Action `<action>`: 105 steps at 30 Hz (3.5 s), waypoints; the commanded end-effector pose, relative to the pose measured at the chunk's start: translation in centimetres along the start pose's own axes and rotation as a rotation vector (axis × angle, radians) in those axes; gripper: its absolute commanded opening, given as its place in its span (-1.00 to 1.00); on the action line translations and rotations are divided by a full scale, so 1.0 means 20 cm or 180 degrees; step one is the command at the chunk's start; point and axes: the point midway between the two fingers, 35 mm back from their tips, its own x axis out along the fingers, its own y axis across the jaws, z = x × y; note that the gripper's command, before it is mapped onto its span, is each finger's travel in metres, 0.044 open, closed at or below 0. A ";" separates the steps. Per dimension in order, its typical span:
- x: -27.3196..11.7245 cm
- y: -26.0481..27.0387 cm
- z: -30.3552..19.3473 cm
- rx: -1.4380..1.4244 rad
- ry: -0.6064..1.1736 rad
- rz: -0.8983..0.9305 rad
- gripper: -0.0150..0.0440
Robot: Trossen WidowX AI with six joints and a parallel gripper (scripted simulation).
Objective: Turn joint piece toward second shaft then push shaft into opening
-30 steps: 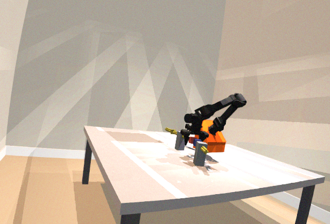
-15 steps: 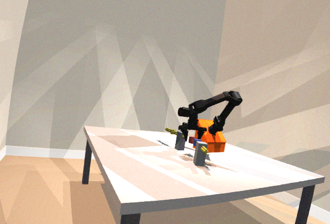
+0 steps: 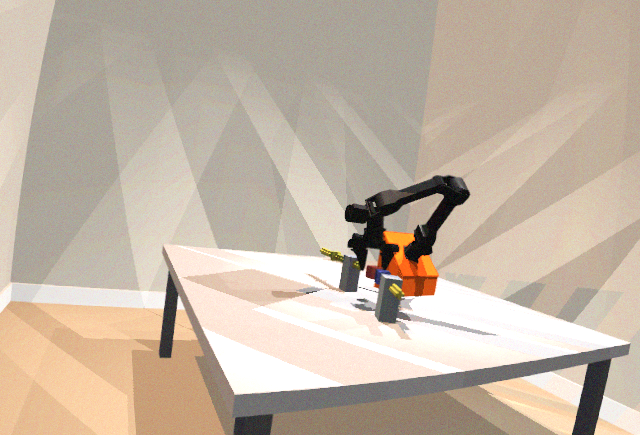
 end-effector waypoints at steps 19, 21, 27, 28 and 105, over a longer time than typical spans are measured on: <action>-0.29 0.07 -0.07 -0.2315 -0.0369 -0.0168 1.00; -0.32 0.07 -0.08 -0.2529 -0.0393 -0.0204 1.00; -0.40 0.07 -0.11 -0.3167 -0.0449 -0.0323 1.00; -0.42 0.07 -0.12 -0.3274 -0.0456 -0.0345 1.00; -0.44 -0.07 0.29 -0.0347 -0.0634 -0.0183 1.00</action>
